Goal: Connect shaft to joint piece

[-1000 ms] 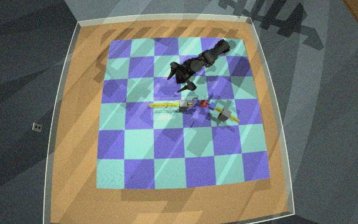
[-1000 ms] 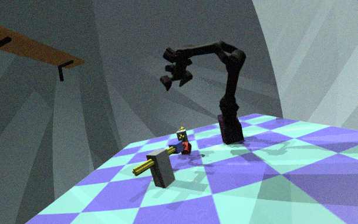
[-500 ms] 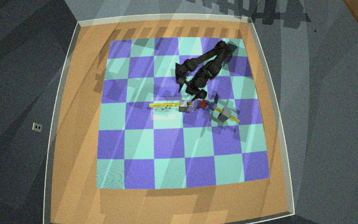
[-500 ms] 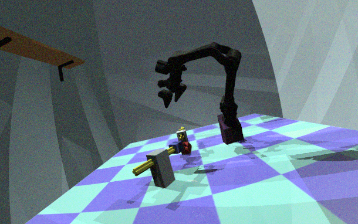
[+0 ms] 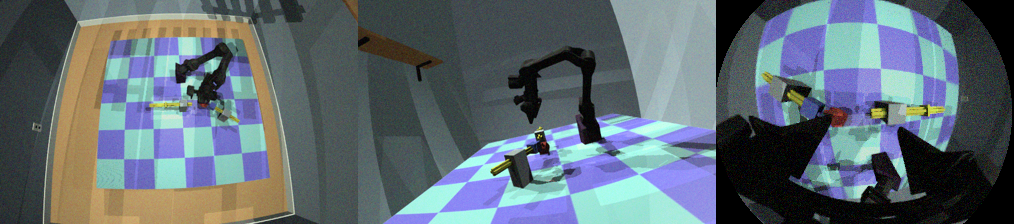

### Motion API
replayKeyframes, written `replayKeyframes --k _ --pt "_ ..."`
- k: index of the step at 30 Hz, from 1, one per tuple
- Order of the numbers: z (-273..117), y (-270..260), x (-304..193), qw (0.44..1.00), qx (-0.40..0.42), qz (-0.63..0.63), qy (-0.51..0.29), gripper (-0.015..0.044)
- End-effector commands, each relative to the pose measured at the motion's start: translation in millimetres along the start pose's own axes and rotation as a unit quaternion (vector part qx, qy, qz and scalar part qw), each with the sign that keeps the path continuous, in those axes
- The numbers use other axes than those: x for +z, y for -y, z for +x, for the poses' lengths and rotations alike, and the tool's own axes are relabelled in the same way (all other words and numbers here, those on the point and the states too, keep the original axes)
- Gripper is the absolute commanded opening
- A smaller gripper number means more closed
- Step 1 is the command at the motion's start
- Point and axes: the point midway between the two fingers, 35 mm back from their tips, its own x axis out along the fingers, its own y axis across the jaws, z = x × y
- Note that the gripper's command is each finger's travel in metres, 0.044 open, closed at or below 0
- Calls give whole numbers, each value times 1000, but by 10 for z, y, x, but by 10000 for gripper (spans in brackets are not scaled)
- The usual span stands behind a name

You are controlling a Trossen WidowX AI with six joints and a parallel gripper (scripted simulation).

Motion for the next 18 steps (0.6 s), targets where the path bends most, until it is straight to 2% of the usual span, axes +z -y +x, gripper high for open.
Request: replayKeyframes --k 1,7,14,18 --pt "150 -255 -146 997 38 -42 -49 440" --pt "271 -546 -338 988 83 -87 -99 440" --pt "275 -554 -344 987 85 -91 -100 440" --pt "297 -549 -348 981 100 -137 -92 440"
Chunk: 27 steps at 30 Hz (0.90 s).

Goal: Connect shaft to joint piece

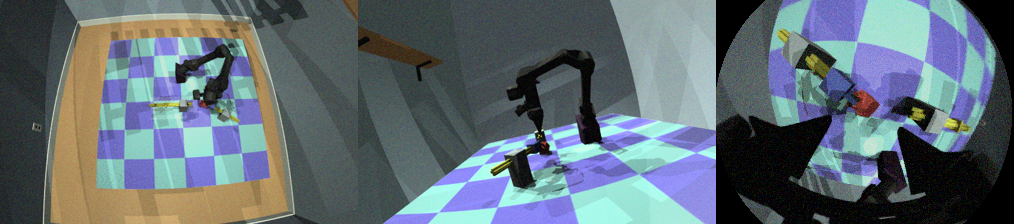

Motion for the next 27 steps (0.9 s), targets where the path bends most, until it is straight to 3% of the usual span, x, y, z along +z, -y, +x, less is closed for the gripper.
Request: replayKeyframes --k 1,14,27 --pt "42 5 -6 999 12 -45 2 440" --pt "116 37 -11 972 45 -230 34 440" --pt "181 64 -27 908 64 -406 77 440"
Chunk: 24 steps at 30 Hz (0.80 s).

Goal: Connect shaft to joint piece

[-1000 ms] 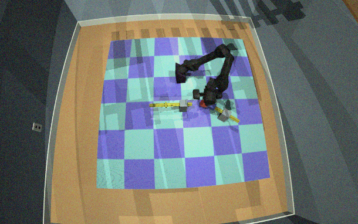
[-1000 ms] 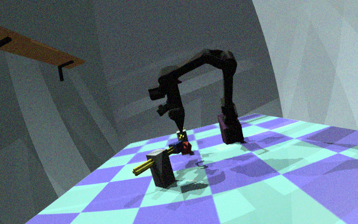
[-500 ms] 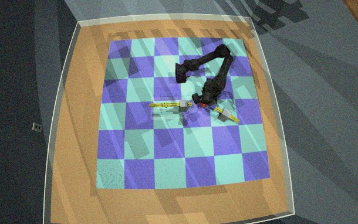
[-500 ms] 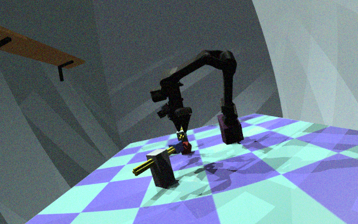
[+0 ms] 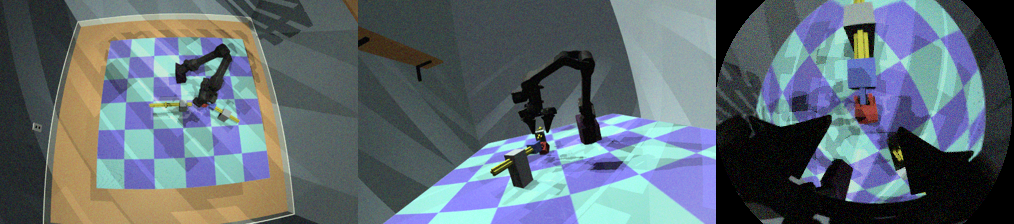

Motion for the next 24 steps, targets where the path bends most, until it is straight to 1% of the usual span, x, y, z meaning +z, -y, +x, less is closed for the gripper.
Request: replayKeyframes --k 1,8,16,24 --pt "21 -1 -17 998 4 -66 16 440" --pt "45 1 -38 987 5 -157 38 440" --pt "71 8 -42 987 5 -159 38 440" --pt "368 62 -92 987 3 -159 35 440"
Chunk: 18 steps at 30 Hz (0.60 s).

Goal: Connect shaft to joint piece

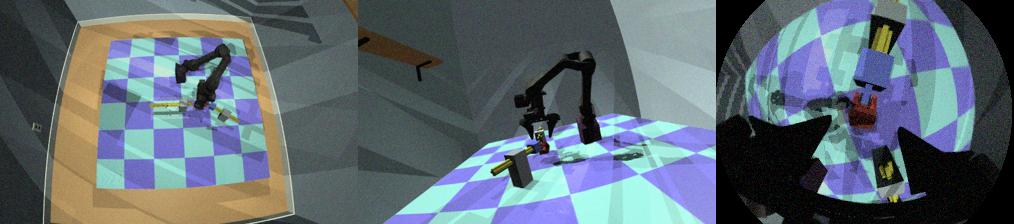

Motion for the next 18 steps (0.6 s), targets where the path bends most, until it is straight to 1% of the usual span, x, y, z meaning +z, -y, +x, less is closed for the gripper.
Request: replayKeyframes --k 1,12,18 --pt "164 -8 -41 1000 2 1 0 440" --pt "541 -49 -133 1000 5 0 4 440" --pt "572 -53 -138 1000 5 0 5 440"
